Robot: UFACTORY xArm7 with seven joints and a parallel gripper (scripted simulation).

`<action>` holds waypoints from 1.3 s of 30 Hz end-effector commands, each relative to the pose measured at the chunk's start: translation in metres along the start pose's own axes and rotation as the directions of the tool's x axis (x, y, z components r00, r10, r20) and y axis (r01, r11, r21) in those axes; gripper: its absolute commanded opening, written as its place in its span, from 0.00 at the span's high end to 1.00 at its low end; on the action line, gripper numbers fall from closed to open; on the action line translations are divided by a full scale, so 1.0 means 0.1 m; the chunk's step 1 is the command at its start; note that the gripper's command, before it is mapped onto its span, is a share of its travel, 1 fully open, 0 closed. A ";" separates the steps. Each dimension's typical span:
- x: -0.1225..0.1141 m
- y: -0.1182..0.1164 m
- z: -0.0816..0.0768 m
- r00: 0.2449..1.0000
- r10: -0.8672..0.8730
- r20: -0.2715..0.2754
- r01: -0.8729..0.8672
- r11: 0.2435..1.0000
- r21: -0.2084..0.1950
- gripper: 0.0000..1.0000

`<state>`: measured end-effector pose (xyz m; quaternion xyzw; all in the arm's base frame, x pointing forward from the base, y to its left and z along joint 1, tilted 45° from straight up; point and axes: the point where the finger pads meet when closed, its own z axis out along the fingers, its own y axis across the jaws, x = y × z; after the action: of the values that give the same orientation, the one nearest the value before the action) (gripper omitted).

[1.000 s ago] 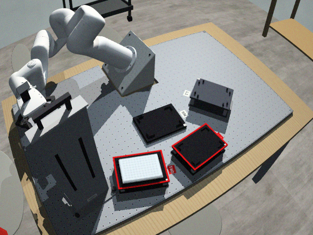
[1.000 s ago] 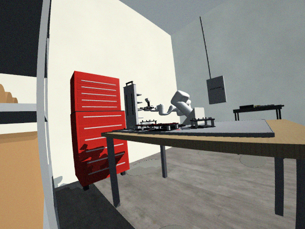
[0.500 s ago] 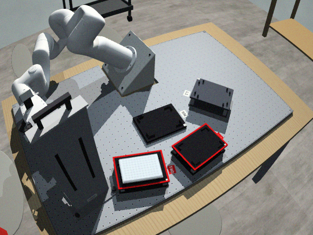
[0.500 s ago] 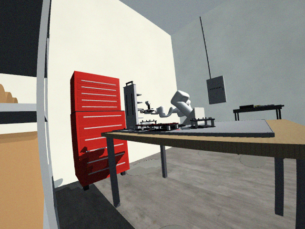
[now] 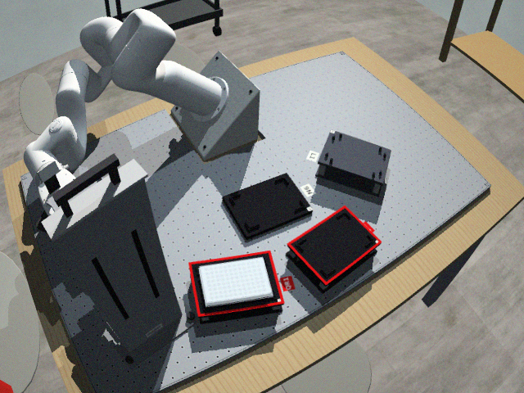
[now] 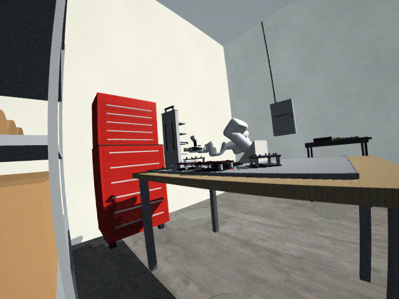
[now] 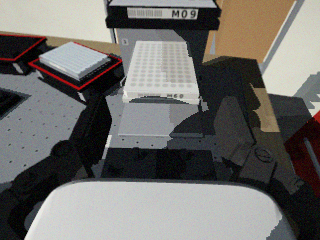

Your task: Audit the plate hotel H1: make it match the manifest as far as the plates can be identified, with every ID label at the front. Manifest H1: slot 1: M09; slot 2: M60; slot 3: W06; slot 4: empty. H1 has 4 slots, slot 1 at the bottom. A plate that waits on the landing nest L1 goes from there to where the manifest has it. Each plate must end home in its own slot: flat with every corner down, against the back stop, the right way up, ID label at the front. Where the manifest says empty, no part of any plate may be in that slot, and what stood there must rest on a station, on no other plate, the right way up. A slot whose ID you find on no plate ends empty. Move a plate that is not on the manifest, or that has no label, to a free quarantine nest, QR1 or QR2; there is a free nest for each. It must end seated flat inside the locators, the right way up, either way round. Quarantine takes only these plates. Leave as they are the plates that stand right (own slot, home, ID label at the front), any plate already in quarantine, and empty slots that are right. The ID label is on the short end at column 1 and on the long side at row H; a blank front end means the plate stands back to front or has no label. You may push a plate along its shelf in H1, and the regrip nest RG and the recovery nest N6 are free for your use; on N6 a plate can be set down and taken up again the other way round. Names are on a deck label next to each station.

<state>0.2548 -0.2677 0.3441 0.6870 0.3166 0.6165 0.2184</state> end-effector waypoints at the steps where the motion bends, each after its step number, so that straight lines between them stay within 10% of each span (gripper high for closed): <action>1: -0.01 0.00 0.03 1.000 -0.003 0.000 0.003 1.000 0.001 0.00; 13: -0.01 0.00 0.30 1.000 -0.003 -0.001 0.003 1.000 0.001 0.00; 39: -0.01 0.00 0.30 1.000 -0.003 -0.001 0.003 1.000 0.001 0.00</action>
<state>0.2844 -0.2663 0.3387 0.6868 0.3168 0.6166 0.2186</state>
